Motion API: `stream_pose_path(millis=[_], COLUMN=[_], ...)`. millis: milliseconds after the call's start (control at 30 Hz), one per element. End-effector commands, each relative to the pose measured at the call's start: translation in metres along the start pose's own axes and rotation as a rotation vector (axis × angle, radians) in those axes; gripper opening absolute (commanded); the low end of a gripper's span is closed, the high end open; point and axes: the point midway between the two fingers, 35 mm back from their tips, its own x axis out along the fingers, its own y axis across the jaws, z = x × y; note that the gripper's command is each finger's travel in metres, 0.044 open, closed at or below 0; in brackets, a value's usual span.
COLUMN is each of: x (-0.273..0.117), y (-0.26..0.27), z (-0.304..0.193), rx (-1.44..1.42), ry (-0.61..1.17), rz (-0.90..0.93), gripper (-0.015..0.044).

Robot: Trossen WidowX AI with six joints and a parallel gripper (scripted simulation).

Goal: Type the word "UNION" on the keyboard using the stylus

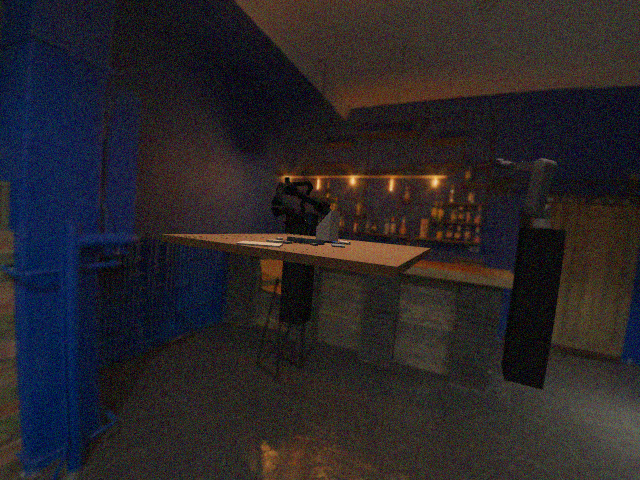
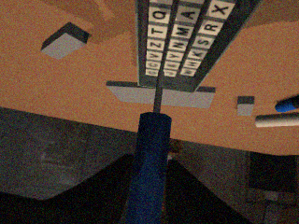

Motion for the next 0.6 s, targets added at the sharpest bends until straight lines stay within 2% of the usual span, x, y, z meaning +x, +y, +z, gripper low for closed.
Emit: stream_pose_path(millis=[0,567], x=[0.014,0.028], y=[-0.007,-0.009], z=[-0.009,0.005], rx=[0.007,0.008], ry=[0.010,0.010], rz=[-0.006,-0.007], gripper=[0.0000,0.0000])
